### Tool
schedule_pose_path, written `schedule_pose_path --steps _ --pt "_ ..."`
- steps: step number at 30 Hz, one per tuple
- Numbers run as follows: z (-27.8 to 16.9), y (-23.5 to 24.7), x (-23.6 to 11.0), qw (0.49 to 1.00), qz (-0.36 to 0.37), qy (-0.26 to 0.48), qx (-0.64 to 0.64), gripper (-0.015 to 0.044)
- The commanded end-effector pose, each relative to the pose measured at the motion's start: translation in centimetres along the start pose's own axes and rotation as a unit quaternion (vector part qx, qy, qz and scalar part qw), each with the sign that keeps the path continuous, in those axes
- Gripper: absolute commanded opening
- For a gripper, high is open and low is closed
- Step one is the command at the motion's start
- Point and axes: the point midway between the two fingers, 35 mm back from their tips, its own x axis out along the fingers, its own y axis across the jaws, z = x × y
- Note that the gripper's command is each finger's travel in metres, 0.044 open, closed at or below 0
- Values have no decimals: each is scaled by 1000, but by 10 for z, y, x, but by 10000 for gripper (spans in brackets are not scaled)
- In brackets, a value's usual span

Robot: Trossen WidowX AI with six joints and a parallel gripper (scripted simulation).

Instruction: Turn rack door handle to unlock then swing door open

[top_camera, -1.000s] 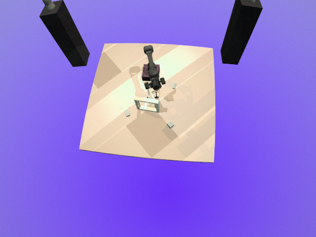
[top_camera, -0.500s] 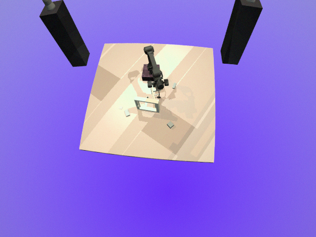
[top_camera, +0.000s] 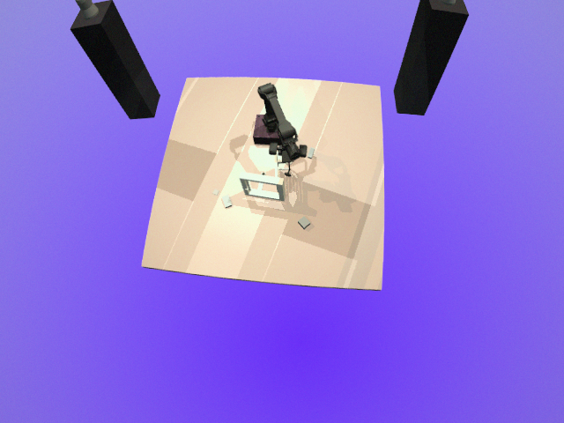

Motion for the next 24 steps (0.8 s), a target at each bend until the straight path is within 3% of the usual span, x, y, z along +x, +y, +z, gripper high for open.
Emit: schedule_pose_path --steps 1,13,24 --pt "2 6 0 999 -1 0 33 21" --pt "11 31 0 992 0 0 124 21" --pt "12 32 0 992 1 0 129 21"
